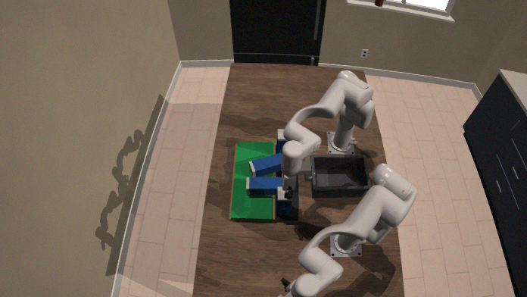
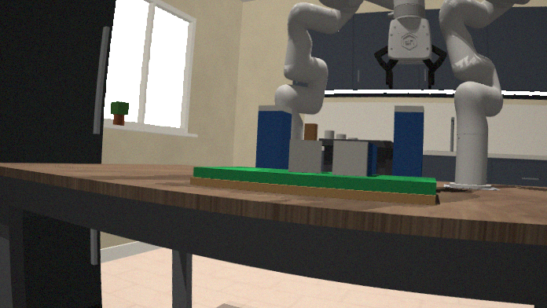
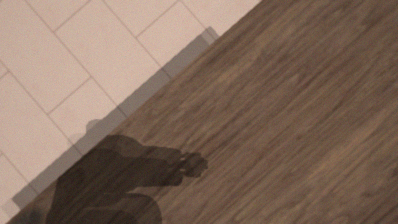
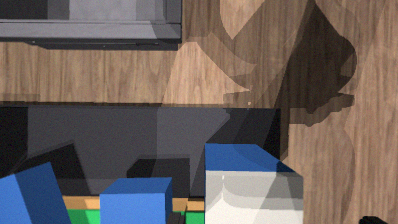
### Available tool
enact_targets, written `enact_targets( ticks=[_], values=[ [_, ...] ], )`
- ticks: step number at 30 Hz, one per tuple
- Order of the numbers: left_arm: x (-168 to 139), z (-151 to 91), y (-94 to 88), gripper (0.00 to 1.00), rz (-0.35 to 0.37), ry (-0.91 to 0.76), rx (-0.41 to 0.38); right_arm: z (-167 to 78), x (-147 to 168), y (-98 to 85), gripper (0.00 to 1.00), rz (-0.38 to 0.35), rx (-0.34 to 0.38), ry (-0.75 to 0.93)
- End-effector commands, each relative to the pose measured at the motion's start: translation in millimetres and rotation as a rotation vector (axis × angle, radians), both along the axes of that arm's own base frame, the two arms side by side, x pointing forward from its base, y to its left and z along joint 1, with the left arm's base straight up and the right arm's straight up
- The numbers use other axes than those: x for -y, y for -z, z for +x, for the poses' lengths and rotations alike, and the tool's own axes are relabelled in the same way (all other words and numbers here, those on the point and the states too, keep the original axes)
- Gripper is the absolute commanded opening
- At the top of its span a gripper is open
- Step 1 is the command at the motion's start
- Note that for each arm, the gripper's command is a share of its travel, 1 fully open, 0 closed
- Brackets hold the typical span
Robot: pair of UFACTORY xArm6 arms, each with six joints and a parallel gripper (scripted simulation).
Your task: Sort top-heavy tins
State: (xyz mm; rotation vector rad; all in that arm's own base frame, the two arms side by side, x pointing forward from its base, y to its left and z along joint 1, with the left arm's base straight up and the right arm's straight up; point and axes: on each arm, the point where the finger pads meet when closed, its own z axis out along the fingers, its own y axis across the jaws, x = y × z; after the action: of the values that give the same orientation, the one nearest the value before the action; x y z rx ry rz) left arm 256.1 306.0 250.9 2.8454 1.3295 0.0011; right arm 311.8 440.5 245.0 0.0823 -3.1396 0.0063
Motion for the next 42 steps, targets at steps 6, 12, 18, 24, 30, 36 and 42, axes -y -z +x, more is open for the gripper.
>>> enact_targets(
  ticks=[6, 12, 18, 24, 30, 36, 42],
  values=[
    [-0.7, 0.6, -1.5, 1.00, 0.003, 0.000, 0.003, 0.6, -0.8, -2.6, 1.00, 0.005, 0.003, 0.000],
    [-0.7, 0.6, -1.5, 1.00, 0.003, 0.000, 0.003, 1.5, -1.3, -2.0, 1.00, 0.005, 0.003, 0.001],
    [-0.7, 0.6, -1.5, 1.00, 0.003, 0.000, 0.003, 1.6, -1.3, 9.6, 1.00, 0.005, 0.003, 0.001],
    [-0.7, 0.6, -1.5, 1.00, 0.003, 0.000, 0.003, 1.6, -1.3, 21.5, 1.00, 0.005, 0.003, 0.001],
    [-0.7, 0.6, -1.5, 1.00, 0.003, 0.000, 0.003, 1.4, -0.6, 29.6, 1.00, 0.004, 0.005, -0.001],
    [-0.7, 0.6, -1.5, 1.00, 0.003, 0.000, 0.003, 1.5, -0.6, 41.6, 1.00, 0.004, 0.005, -0.001],
    [-0.7, 0.6, -1.5, 1.00, 0.003, 0.000, 0.003, 1.6, -0.6, 53.5, 1.00, 0.004, 0.005, -0.001]
  ],
)
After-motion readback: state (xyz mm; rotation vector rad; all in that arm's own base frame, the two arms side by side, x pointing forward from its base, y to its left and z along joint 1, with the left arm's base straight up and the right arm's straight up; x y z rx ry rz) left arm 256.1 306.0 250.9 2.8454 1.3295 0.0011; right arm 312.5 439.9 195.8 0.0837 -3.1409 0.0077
